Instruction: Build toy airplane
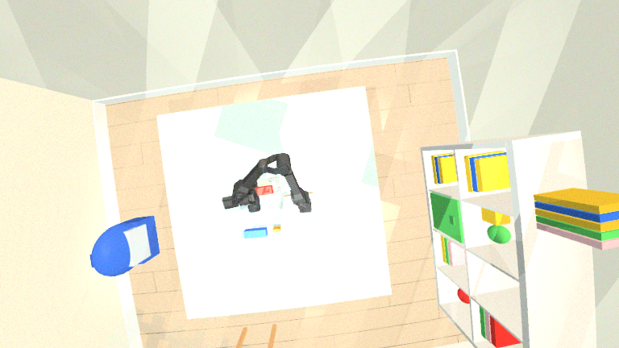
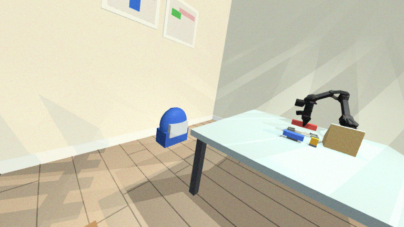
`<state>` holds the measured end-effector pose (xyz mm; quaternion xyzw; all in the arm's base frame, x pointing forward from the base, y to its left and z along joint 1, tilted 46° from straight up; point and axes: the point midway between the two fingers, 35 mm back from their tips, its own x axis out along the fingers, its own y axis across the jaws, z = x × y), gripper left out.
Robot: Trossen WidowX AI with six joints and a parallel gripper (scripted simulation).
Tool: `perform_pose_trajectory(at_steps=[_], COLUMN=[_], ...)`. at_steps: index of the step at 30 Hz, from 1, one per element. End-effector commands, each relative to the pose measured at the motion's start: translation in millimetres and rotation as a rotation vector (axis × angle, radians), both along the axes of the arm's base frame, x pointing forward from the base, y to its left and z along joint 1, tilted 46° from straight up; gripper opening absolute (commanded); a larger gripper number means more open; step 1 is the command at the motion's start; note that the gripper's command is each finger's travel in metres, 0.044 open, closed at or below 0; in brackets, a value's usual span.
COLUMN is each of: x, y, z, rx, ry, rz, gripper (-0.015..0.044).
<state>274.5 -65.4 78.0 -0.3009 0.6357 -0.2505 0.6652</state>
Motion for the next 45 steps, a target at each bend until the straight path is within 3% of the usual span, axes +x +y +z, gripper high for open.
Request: perform_pose_trajectory(at_steps=[1, 45], x=[0, 4], y=[-1, -30], z=[2, -23], rx=[-0.005, -0.007], ry=[-0.006, -0.006], rz=[0.003, 0.003], gripper=[0.0195, 0.0195])
